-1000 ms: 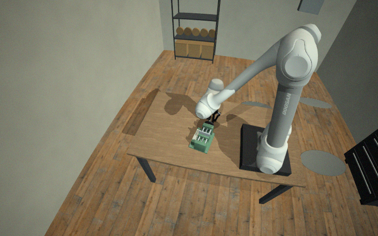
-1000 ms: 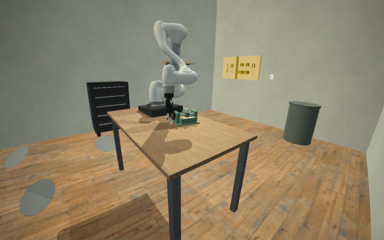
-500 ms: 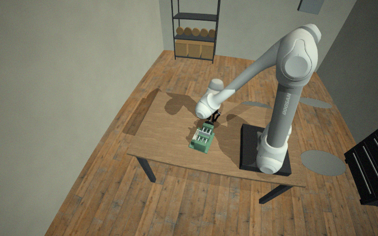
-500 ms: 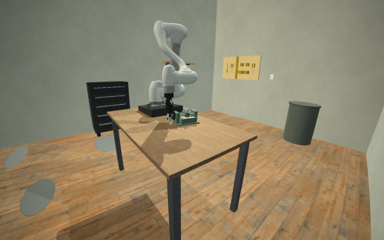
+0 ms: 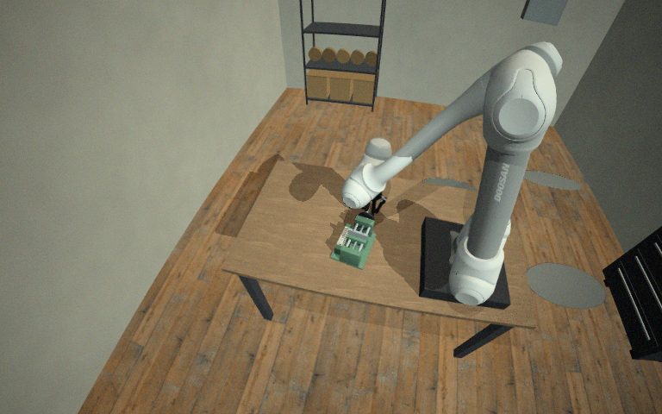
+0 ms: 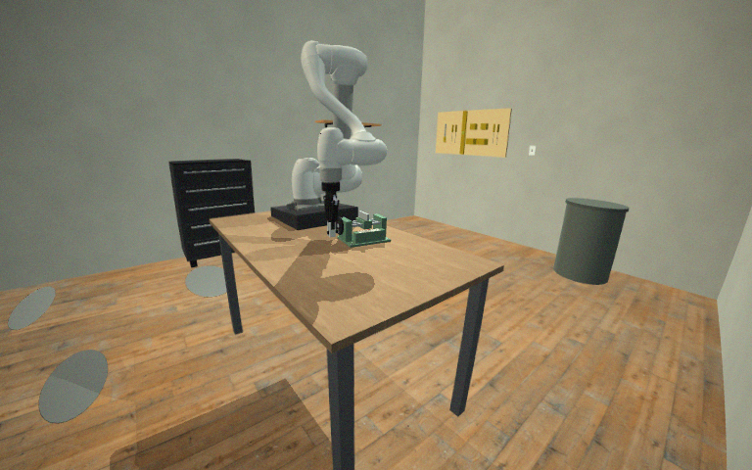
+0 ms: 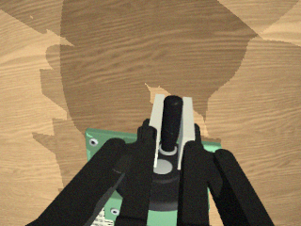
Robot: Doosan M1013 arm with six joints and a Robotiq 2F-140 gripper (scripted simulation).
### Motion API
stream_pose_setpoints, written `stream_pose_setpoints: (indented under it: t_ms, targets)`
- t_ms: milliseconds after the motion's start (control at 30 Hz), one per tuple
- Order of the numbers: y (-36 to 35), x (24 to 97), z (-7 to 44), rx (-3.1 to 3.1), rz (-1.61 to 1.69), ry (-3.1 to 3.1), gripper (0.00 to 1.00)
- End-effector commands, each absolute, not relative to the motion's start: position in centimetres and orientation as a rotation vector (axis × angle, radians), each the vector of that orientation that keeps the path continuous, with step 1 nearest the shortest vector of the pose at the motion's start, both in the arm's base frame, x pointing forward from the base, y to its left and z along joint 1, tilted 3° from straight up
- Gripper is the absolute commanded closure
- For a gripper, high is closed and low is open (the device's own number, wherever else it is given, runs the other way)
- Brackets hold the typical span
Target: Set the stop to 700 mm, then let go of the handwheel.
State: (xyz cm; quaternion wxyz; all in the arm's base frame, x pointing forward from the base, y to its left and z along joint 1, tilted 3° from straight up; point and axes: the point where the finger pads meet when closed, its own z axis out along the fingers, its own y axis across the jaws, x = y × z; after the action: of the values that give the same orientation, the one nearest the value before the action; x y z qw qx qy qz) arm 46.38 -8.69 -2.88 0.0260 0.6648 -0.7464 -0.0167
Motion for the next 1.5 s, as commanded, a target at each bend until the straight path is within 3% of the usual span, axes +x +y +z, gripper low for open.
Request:
stream_pose_setpoints:
  t_ms: [0,1467]
  targets:
    - [-8.7,46.45,-2.89,2.055,-0.05,-2.308,0.96]
    - [-8.78,47.17,-2.93,2.055,-0.05,-2.308,0.96]
